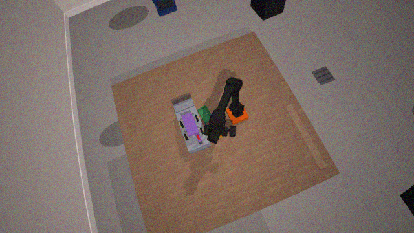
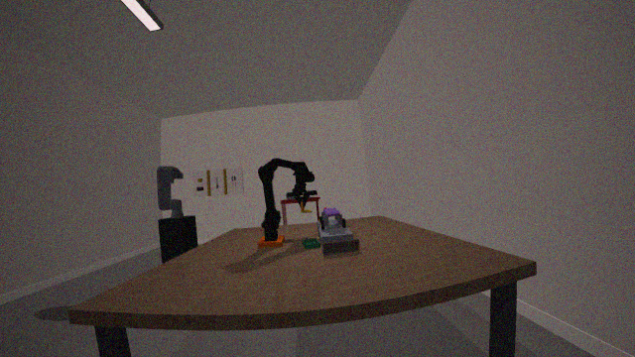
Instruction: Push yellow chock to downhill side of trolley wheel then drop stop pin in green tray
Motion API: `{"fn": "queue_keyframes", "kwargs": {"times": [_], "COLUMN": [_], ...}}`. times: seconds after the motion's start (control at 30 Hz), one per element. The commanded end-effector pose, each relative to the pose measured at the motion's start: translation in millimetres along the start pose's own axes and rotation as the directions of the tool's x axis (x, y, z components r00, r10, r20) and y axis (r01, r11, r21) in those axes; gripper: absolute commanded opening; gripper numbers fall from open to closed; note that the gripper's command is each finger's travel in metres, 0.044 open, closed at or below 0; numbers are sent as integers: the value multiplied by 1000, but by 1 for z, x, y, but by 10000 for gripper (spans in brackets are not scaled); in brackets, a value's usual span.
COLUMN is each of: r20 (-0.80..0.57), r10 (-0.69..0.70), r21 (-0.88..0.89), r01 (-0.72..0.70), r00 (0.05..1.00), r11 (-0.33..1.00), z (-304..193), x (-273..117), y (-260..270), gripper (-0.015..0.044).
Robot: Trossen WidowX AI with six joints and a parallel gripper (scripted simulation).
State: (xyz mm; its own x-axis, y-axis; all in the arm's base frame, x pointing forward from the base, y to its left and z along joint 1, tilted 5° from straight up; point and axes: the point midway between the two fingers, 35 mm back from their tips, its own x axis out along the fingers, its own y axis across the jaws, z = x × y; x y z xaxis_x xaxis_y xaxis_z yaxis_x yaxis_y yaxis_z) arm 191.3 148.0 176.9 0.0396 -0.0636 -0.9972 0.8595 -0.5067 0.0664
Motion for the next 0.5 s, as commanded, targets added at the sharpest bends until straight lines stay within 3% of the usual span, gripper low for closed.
{"fn": "queue_keyframes", "kwargs": {"times": [0.0,0.47], "r20": [4,1], "r10": [2,-1], "r21": [-78,-527], "r01": [-2,1], "r00": [1000,1000], "r11": [997,850], "z": [0,0], "x": [0,0], "y": [1,1], "gripper": [0,0]}}
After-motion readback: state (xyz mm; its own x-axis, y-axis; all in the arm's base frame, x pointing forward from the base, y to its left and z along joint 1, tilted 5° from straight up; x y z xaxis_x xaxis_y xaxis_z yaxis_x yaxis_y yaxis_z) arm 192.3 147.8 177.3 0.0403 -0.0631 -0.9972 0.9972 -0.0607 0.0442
